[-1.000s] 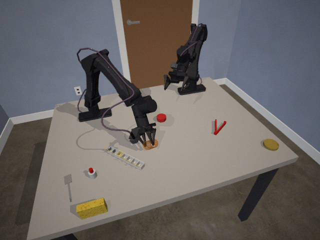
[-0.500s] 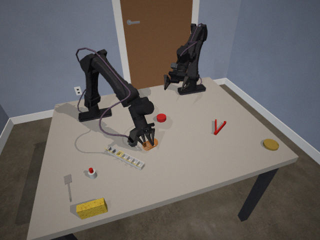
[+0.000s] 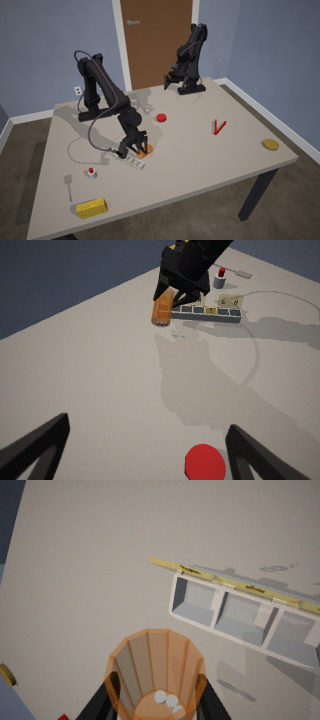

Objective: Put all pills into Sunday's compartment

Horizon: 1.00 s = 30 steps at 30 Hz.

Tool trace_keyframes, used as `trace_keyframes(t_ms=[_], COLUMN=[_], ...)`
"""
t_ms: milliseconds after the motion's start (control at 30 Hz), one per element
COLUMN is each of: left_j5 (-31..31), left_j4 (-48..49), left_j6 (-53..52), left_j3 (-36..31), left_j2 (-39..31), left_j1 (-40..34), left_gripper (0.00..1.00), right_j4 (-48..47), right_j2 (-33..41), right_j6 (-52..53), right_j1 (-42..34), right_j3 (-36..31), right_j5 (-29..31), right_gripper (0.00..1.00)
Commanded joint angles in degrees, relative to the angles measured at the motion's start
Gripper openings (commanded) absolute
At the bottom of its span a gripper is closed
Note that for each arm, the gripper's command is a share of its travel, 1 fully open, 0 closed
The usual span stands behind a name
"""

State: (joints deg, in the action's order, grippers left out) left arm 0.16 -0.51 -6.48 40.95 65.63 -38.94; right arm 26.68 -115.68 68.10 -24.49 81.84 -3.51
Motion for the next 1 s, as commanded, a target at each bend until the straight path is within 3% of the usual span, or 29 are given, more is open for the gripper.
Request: trace_keyframes(t_ms=[0,167,767,967], left_j5=[-0.1,-0.1,-0.1,-0.1], left_j4=[1.4,1.4,1.4,1.4], left_j6=[0.1,0.1,0.1,0.1], left_j3=[0.4,0.4,0.4,0.4], left_j2=[-0.6,-0.6,-0.6,-0.6], left_j1=[-0.1,-0.1,-0.1,-0.1], left_gripper=[1.0,1.0,1.0,1.0], right_j4=[1.8,3.2,2.9,6.4], right_j2=[-0.4,-2.0,-1.9,-4.0], right_j6=[-0.8,-1.0,-0.7,-0.3], right_j1=[1.2,3.5,3.3,5.6], right_j3=[3.3,5.2,5.2,7.7], right_j5=[-4.7,-8.9,-8.4,-16.2], right_gripper=[0.36,0.36,0.36,0.36])
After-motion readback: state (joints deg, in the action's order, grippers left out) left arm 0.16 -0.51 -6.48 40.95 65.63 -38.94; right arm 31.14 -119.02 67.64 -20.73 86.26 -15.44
